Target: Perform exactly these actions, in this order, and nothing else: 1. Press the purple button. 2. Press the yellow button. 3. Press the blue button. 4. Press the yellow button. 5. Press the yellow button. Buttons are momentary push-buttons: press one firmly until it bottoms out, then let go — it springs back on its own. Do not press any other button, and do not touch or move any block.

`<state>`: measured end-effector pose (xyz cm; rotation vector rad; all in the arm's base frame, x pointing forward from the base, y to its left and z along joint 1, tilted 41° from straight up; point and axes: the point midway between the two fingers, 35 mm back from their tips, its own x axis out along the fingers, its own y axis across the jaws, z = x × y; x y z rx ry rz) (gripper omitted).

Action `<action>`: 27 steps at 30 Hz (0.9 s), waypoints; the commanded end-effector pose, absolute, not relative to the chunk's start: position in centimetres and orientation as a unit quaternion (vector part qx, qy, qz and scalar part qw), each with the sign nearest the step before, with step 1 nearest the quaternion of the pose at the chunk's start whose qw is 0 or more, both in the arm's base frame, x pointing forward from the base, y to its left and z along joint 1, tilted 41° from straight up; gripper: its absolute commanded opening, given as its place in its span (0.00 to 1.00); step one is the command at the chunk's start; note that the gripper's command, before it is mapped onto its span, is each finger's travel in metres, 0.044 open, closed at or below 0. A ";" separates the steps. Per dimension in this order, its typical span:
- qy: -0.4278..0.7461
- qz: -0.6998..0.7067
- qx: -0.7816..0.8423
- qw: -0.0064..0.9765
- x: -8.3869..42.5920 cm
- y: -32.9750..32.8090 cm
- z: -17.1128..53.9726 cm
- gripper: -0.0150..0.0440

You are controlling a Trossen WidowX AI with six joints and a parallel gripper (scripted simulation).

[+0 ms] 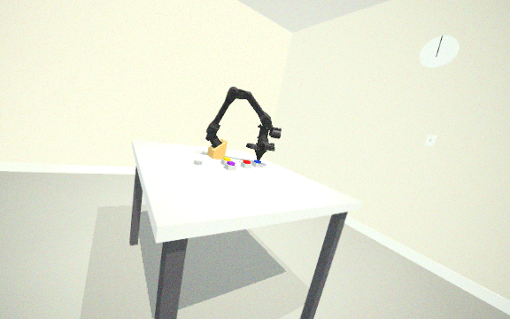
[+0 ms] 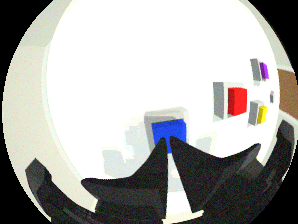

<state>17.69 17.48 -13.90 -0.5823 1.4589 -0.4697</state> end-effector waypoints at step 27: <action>0.651 -0.211 -0.264 0.680 17.4 18.8 -11.8 0.29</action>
